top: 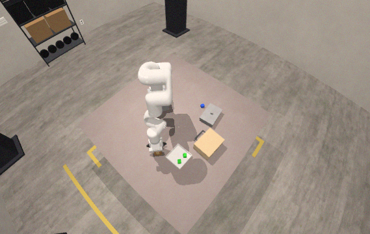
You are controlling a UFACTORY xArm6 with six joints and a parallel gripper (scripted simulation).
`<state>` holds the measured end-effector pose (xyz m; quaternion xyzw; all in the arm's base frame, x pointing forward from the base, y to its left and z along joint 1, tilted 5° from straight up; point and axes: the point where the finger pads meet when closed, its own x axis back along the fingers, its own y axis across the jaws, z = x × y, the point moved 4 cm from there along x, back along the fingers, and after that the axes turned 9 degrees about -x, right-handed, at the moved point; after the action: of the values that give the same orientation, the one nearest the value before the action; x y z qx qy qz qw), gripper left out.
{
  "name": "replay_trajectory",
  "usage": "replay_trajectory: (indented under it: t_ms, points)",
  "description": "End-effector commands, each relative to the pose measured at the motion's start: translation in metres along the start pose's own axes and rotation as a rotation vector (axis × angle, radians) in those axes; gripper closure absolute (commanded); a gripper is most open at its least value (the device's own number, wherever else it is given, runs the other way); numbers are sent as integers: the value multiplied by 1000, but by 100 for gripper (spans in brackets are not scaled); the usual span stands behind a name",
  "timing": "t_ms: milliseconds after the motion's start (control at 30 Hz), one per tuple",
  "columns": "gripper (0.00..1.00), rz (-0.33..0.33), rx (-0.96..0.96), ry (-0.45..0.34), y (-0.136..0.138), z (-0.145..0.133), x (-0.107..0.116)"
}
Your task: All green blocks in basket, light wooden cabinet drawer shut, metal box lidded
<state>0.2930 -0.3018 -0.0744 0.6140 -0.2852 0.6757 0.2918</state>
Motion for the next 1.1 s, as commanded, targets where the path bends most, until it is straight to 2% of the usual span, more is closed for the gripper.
replay_trajectory:
  t_ms: [0, 567, 1067]
  points:
    - [38, 0, 0, 3, 0, 1, 1]
    - [38, 0, 0, 3, 0, 1, 15]
    - [38, 0, 0, 3, 0, 1, 73]
